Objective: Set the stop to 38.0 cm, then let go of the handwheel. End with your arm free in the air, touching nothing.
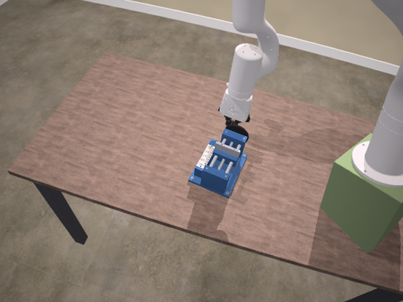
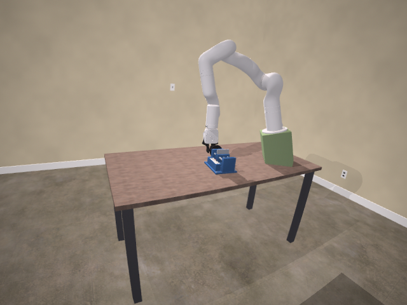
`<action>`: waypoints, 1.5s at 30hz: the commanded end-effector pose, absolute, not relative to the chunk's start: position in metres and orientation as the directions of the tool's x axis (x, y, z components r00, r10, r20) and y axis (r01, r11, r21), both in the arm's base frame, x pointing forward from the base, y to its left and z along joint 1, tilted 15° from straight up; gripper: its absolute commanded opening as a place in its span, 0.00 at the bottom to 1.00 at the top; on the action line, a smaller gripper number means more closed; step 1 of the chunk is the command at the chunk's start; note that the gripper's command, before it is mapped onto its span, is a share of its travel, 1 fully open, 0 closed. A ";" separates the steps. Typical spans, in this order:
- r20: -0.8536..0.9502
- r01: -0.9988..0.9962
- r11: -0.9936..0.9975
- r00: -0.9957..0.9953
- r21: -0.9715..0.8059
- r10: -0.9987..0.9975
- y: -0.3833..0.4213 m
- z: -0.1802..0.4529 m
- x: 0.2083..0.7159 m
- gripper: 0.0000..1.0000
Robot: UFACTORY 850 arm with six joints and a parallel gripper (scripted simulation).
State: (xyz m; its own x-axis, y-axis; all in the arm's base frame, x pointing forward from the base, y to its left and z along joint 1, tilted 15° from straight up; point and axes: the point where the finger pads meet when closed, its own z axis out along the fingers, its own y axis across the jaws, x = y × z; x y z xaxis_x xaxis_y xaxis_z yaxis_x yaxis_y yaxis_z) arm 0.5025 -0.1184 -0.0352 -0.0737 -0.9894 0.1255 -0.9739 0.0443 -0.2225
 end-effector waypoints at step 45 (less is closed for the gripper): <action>0.125 -0.974 0.044 -0.074 -0.223 -0.989 -0.121 -0.055 0.500 0.06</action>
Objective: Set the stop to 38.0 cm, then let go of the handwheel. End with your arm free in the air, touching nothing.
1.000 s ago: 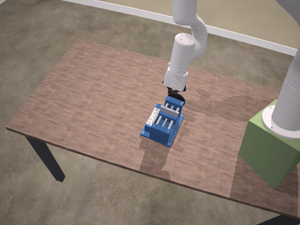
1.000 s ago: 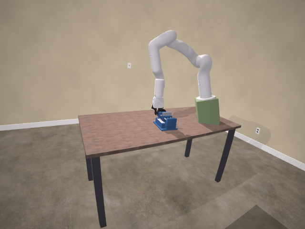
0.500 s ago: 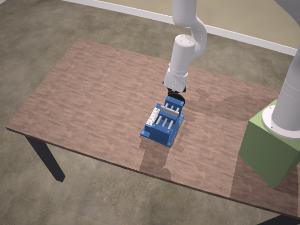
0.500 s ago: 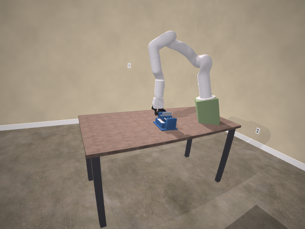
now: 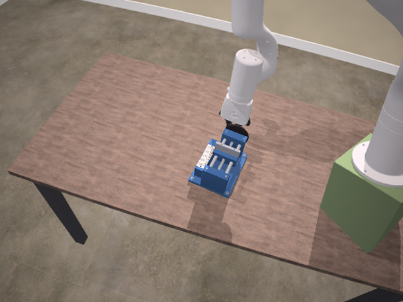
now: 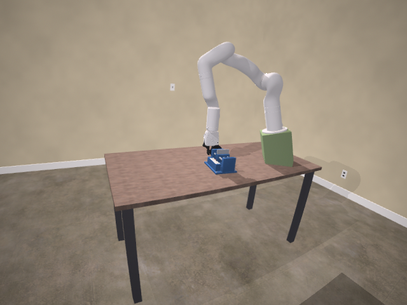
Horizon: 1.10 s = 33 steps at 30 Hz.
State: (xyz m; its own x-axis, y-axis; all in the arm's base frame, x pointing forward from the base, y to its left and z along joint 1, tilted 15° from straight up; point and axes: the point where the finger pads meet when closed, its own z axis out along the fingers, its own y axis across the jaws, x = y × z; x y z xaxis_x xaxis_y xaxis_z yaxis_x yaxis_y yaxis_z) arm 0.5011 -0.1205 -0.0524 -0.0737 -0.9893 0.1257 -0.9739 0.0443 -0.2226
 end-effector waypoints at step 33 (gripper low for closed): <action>0.125 -0.974 0.044 -0.074 -0.223 -0.989 -0.121 -0.074 0.468 0.06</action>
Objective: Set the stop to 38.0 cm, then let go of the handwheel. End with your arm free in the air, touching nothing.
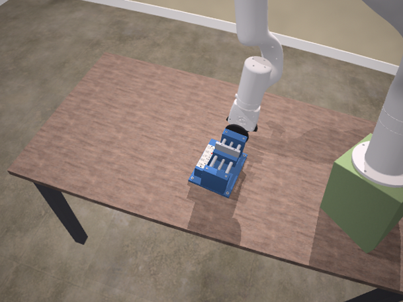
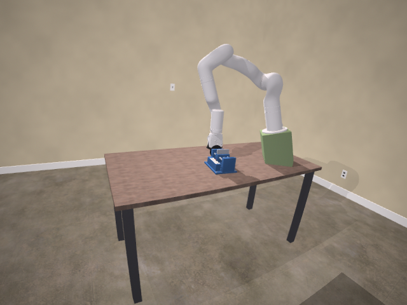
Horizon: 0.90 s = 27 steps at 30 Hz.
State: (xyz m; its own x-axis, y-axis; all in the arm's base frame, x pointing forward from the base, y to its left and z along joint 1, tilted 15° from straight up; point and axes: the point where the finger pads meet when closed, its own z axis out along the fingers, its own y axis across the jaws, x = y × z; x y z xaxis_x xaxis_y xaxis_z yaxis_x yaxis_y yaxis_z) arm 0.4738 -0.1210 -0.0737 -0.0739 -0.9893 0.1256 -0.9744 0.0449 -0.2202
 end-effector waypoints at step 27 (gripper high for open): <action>0.125 -0.974 0.044 -0.074 -0.223 -0.989 -0.114 -0.041 0.438 0.06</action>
